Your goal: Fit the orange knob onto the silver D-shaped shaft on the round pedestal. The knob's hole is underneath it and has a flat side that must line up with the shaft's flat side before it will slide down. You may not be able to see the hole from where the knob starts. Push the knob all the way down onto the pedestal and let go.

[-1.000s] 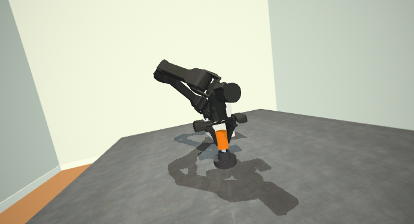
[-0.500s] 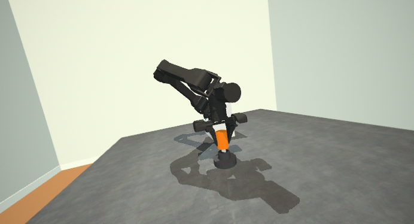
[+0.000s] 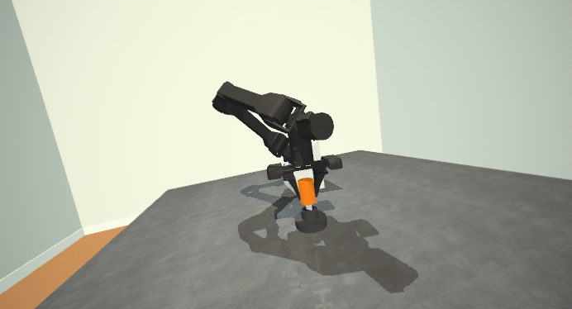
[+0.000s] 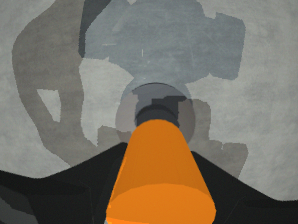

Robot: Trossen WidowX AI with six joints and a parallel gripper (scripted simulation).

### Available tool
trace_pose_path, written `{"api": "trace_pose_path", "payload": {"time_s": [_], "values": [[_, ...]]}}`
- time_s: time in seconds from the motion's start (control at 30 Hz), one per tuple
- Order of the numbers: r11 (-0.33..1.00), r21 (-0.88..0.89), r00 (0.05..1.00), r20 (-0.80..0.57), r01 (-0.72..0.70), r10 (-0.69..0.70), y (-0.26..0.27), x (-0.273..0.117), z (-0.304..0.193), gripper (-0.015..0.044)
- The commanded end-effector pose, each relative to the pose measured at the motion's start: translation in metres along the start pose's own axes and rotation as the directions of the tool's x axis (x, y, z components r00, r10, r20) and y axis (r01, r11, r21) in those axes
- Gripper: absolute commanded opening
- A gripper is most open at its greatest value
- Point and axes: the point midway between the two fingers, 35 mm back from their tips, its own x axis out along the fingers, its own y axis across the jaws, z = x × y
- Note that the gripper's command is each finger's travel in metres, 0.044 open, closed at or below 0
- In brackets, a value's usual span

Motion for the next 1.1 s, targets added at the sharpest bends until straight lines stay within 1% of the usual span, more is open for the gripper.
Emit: {"api": "trace_pose_path", "payload": {"time_s": [0.0, 0.1, 0.2, 0.3, 0.4, 0.6, 0.77, 0.83, 1.07], "values": [[0.980, 0.197, 1.000, -0.001, 0.001, -0.001, 0.0009, -0.0005, -0.0008, 0.0000], [0.917, 0.398, 1.000, -0.001, 0.001, -0.001, 0.0012, 0.0005, -0.0009, 0.0000], [0.814, 0.581, 1.000, -0.001, 0.001, 0.000, 0.0014, 0.0015, -0.0009, 0.0000], [0.675, 0.738, 1.000, -0.001, 0.001, 0.000, 0.0012, 0.0021, -0.0008, 0.0000], [0.507, 0.862, 1.000, -0.001, 0.001, 0.000, 0.0009, 0.0024, -0.0006, 0.0000], [0.160, 0.987, 1.000, -0.001, 0.001, -0.001, 0.0002, 0.0020, -0.0004, 0.0000], [-0.157, 0.988, 1.000, -0.001, 0.001, -0.001, -0.0007, 0.0007, -0.0003, 0.0000], [-0.197, 0.981, 1.000, -0.001, 0.001, -0.001, -0.0010, 0.0001, -0.0002, 0.0000], [-0.199, 0.980, 1.000, -0.001, 0.001, -0.001, -0.0003, 0.0002, 0.0004, 0.0000]]}}
